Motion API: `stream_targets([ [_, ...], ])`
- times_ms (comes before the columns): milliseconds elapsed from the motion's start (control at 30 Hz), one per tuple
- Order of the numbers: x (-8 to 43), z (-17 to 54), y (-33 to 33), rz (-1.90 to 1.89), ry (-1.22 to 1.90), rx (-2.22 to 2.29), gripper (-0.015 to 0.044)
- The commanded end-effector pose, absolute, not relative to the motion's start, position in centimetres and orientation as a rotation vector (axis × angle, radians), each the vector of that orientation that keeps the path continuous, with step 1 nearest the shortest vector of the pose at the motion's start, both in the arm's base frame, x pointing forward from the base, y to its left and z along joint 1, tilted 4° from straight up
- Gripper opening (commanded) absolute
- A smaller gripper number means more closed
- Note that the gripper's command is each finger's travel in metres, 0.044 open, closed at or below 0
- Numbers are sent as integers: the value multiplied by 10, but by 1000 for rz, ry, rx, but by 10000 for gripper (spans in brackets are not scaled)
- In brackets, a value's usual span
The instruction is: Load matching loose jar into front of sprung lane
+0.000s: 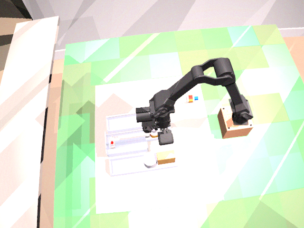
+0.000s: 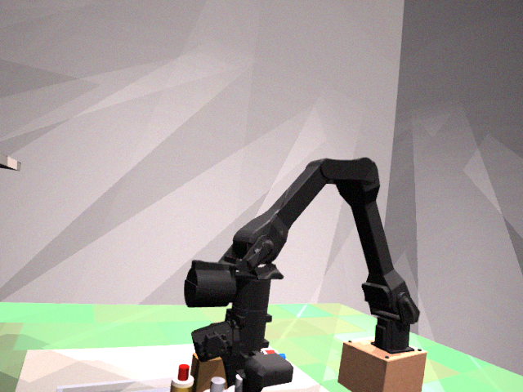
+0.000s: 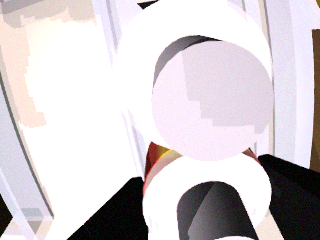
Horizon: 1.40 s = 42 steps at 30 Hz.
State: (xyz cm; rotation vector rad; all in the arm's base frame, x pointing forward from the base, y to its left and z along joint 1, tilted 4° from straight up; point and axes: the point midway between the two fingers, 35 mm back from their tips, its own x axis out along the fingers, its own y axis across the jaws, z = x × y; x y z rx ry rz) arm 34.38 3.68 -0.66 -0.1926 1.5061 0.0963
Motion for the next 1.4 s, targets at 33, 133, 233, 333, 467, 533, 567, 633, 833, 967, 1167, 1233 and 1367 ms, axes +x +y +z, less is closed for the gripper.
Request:
stream_targets([
  [33, 346, -6, 37, 94, 1492, -192, 0],
  [133, 345, -6, 36, 94, 1492, -192, 0],
  [233, 345, -6, 36, 94, 1492, -192, 0],
  [333, 344, -6, 36, 94, 1492, -192, 0],
  [467, 344, -6, 36, 94, 1492, -192, 0],
  [533, 343, -6, 36, 94, 1492, -192, 0],
  [567, 343, -6, 36, 94, 1492, -192, 0],
  [633, 343, -7, 36, 94, 1492, -192, 0],
  [833, 342, -7, 36, 94, 1492, -192, 0],
  [967, 341, -7, 36, 94, 1492, -192, 0],
  [1167, 340, -7, 35, 94, 1493, -192, 0],
  [1233, 340, -7, 35, 94, 1493, -192, 0],
  [1367, 339, -7, 35, 94, 1493, -192, 0],
])
